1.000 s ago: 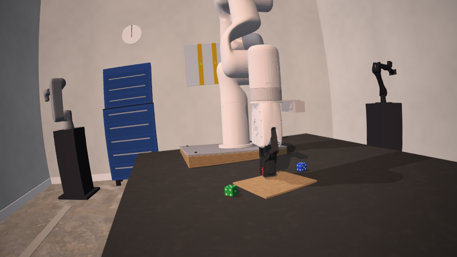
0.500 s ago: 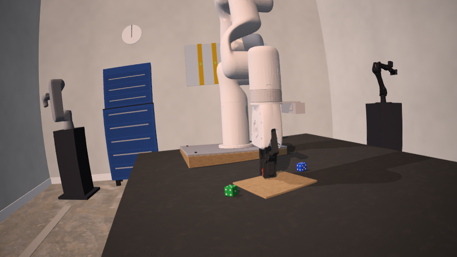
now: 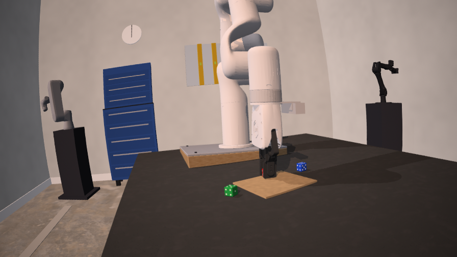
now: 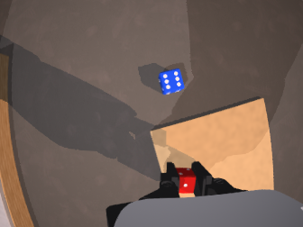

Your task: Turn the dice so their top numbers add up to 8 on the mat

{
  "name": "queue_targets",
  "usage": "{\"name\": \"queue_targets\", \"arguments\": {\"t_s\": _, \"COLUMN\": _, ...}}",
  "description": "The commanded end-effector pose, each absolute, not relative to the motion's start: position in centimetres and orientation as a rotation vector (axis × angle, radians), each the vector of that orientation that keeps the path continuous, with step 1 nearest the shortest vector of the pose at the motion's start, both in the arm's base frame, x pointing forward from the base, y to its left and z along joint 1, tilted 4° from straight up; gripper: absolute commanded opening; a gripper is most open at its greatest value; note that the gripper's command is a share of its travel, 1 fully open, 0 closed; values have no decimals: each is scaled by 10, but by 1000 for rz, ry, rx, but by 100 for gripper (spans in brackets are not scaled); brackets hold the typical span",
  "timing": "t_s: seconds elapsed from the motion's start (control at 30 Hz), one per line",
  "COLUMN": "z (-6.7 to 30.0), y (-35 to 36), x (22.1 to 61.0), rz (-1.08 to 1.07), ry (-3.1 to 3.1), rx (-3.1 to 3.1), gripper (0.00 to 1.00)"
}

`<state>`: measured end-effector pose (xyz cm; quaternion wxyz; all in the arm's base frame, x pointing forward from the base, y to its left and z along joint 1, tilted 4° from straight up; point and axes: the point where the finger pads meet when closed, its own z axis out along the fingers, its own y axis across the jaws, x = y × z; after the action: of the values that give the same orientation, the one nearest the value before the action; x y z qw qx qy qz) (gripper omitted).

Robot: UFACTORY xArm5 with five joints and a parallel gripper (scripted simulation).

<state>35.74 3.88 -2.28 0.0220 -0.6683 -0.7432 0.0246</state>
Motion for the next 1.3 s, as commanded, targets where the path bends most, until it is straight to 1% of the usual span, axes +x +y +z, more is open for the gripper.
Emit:
{"name": "queue_targets", "arguments": {"t_s": 0.0, "z": -22, "y": 39, "x": 359, "rz": 73, "ry": -2304, "rx": -2072, "gripper": 15}}
{"name": "queue_targets", "arguments": {"t_s": 0.67, "z": -22, "y": 39, "x": 359, "rz": 73, "ry": -2304, "rx": -2072, "gripper": 15}}
{"name": "queue_targets", "arguments": {"t_s": 0.7, "z": -22, "y": 39, "x": 359, "rz": 73, "ry": -2304, "rx": -2072, "gripper": 19}}
{"name": "queue_targets", "arguments": {"t_s": 0.77, "z": -22, "y": 39, "x": 359, "rz": 73, "ry": -2304, "rx": -2072, "gripper": 19}}
{"name": "queue_targets", "arguments": {"t_s": 0.8, "z": -22, "y": 39, "x": 359, "rz": 73, "ry": -2304, "rx": -2072, "gripper": 23}}
{"name": "queue_targets", "arguments": {"t_s": 0.93, "z": -22, "y": 39, "x": 359, "rz": 73, "ry": -2304, "rx": -2072, "gripper": 23}}
{"name": "queue_targets", "arguments": {"t_s": 0.97, "z": -22, "y": 39, "x": 359, "rz": 73, "ry": -2304, "rx": -2072, "gripper": 28}}
{"name": "queue_targets", "arguments": {"t_s": 1.03, "z": -22, "y": 39, "x": 359, "rz": 73, "ry": -2304, "rx": -2072, "gripper": 28}}
{"name": "queue_targets", "arguments": {"t_s": 1.07, "z": -22, "y": 39, "x": 359, "rz": 73, "ry": -2304, "rx": -2072, "gripper": 32}}
{"name": "queue_targets", "arguments": {"t_s": 1.13, "z": -22, "y": 39, "x": 359, "rz": 73, "ry": -2304, "rx": -2072, "gripper": 32}}
{"name": "queue_targets", "arguments": {"t_s": 1.17, "z": -22, "y": 39, "x": 359, "rz": 73, "ry": -2304, "rx": -2072, "gripper": 36}}
{"name": "queue_targets", "arguments": {"t_s": 1.27, "z": -22, "y": 39, "x": 359, "rz": 73, "ry": -2304, "rx": -2072, "gripper": 36}}
